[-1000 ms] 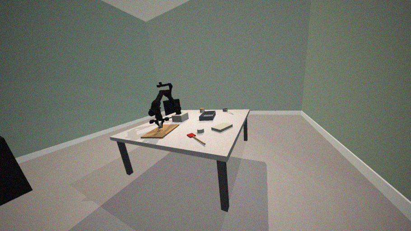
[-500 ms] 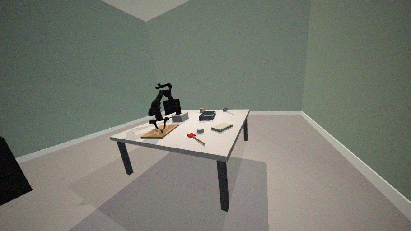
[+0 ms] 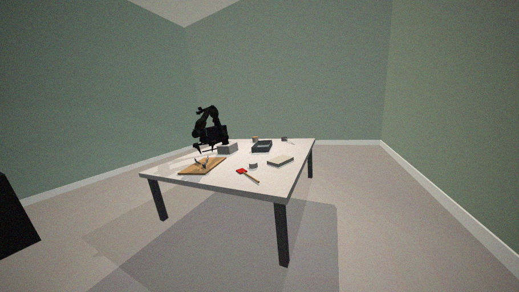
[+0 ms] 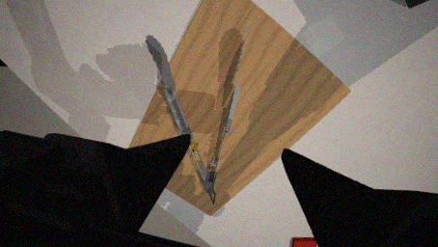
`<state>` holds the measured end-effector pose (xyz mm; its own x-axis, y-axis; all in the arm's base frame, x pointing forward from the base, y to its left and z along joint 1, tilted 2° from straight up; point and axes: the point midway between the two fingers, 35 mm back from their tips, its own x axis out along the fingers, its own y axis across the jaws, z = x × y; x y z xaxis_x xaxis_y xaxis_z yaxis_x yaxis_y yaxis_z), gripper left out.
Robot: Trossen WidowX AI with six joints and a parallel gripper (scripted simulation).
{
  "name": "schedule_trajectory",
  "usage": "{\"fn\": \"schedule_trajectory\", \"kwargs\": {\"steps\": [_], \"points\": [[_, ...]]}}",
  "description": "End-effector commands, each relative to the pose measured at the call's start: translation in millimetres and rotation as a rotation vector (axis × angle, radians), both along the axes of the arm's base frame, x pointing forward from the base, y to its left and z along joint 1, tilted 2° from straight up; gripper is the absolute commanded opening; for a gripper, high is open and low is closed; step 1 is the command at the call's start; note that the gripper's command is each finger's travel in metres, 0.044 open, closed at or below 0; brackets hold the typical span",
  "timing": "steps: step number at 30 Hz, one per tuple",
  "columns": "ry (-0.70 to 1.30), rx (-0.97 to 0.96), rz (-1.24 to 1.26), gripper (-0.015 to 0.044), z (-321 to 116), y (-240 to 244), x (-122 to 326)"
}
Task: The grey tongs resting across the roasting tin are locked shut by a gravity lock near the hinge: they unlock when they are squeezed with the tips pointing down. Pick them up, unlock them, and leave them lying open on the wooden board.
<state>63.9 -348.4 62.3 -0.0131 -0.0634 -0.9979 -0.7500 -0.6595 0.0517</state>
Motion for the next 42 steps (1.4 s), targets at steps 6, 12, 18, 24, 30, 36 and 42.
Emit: {"fn": "schedule_trajectory", "kwargs": {"steps": [6, 12, 18, 24, 30, 36, 42], "points": [[0.005, 0.007, -0.001, 0.0440, 23.7, 84.0, -14.8], [0.004, 0.006, 0.000, 0.0440, 35.5, 83.7, -14.4], [0.001, 0.005, 0.004, 0.0440, 73.8, 86.4, -13.7], [0.001, 0.005, 0.004, 0.0440, 73.8, 86.4, -13.7], [0.001, 0.005, 0.004, 0.0440, 73.8, 86.4, -13.7], [0.001, 0.005, 0.004, 0.0440, 73.8, 86.4, -13.7], [0.001, 0.005, 0.004, 0.0440, 73.8, 86.4, -13.7]]}}
